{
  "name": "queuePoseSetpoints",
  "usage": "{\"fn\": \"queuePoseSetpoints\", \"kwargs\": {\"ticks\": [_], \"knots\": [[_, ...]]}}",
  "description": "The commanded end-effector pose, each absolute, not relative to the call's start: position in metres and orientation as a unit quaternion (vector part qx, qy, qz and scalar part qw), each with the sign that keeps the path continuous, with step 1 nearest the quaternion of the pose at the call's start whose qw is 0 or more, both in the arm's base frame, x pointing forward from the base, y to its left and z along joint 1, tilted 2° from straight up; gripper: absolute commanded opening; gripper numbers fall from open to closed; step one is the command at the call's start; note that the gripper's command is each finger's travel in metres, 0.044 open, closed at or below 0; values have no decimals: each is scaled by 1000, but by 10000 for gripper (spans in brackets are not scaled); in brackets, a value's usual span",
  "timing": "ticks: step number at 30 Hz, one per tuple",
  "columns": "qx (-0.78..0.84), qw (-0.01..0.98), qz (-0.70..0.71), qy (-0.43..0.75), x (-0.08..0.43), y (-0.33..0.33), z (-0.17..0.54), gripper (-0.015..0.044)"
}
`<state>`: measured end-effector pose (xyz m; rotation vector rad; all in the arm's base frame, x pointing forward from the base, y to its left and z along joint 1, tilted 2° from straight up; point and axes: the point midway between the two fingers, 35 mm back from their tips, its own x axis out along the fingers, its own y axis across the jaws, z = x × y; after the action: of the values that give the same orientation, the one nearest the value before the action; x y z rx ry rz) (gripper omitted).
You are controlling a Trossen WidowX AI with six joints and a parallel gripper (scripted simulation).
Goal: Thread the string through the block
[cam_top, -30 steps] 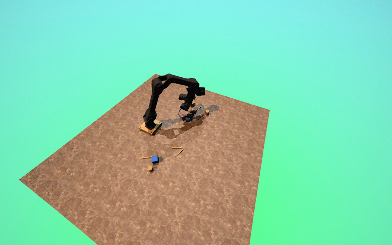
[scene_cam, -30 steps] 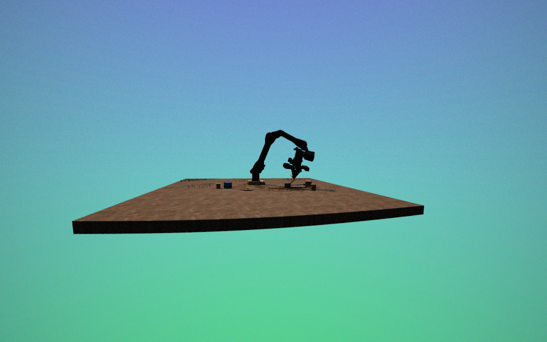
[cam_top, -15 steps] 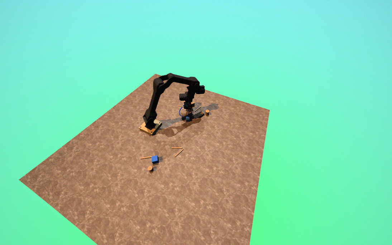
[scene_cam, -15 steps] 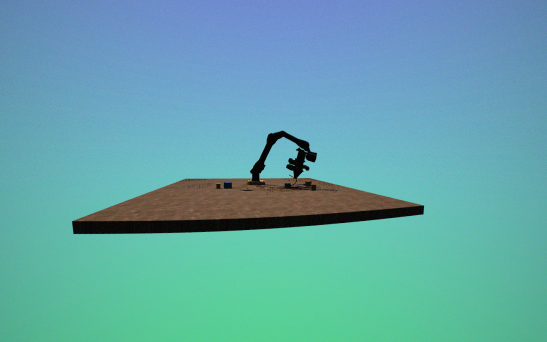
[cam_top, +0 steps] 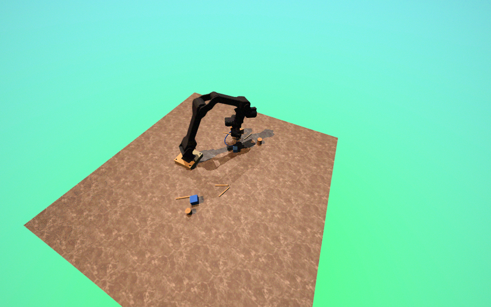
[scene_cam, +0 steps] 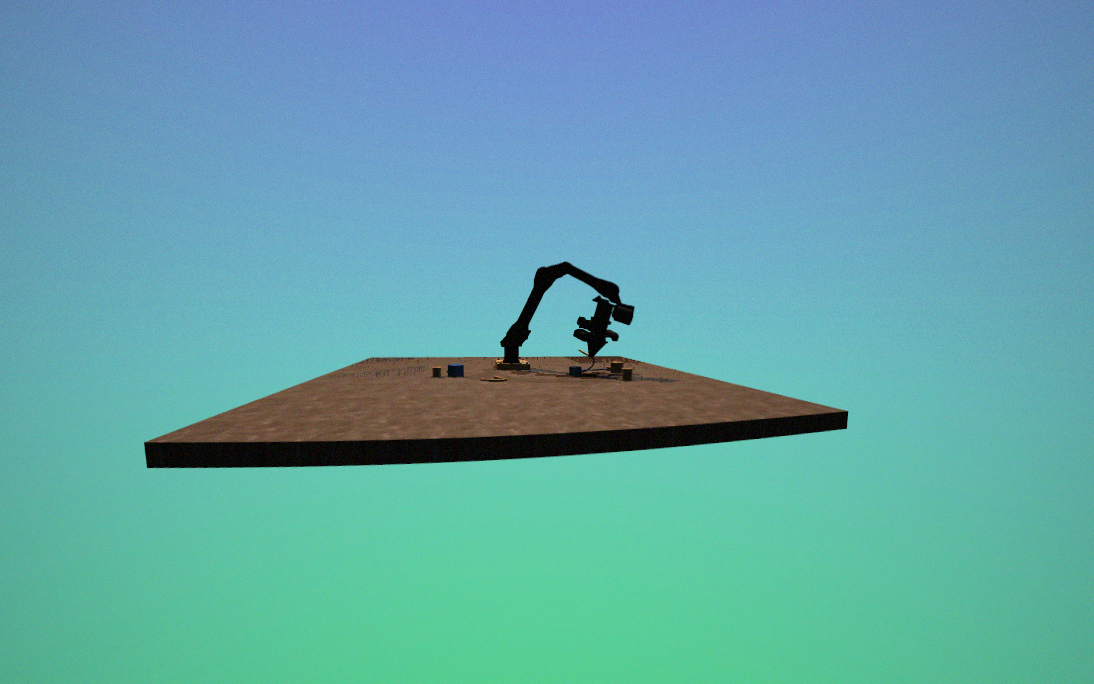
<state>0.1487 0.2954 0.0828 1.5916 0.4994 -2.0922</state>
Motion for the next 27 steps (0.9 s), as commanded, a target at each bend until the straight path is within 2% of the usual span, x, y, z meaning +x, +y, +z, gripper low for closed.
{"fn": "queuePoseSetpoints", "kwargs": {"ticks": [1, 27], "knots": [[583, 228, -758, 182, 153, 298, 84, 0], [603, 215, -744, 189, 183, 313, 86, 0]]}}
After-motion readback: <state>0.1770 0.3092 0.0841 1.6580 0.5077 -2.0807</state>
